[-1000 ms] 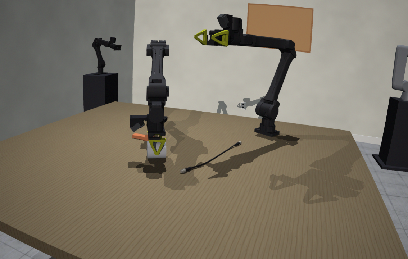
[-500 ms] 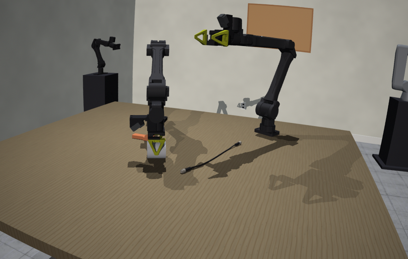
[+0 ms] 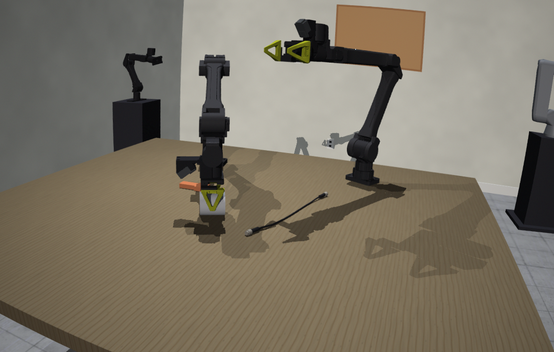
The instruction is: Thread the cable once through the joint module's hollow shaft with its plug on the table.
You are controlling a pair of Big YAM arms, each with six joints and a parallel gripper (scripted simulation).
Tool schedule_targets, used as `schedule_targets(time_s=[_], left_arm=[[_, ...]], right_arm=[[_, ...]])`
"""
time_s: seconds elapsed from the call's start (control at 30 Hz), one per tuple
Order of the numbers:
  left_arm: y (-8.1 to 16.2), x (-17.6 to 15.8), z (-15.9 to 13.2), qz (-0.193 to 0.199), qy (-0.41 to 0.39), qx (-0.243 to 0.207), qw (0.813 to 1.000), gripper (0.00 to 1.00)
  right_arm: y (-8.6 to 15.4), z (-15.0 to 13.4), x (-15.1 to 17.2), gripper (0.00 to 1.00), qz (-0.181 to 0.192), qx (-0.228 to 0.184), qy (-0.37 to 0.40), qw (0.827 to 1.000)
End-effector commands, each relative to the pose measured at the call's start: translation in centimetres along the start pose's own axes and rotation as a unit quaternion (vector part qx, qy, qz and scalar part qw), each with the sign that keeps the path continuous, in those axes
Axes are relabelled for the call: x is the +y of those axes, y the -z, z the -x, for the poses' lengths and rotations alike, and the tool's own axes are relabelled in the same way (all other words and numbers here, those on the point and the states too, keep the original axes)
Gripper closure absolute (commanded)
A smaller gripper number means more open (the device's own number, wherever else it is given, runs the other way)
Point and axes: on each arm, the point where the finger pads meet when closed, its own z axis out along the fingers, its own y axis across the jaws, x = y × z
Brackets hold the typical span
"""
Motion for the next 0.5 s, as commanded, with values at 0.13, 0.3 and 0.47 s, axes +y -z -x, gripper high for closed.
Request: schedule_targets(time_s=[0.13, 0.3, 0.47], left_arm=[[-0.44, 0.66, 1.00, 0.005, 0.005, -0.006, 1.000, 0.00], [-0.44, 0.66, 1.00, 0.005, 0.005, -0.006, 1.000, 0.00], [-0.44, 0.66, 1.00, 0.005, 0.005, -0.006, 1.000, 0.00]], right_arm=[[7.83, -0.38, 2.80, 0.30, 0.075, -0.002, 0.000, 0.997], [7.82, -0.46, 2.80, 0.30, 0.075, -0.002, 0.000, 0.997], [7.81, -0.60, 2.80, 0.30, 0.075, -0.001, 0.001, 0.997]])
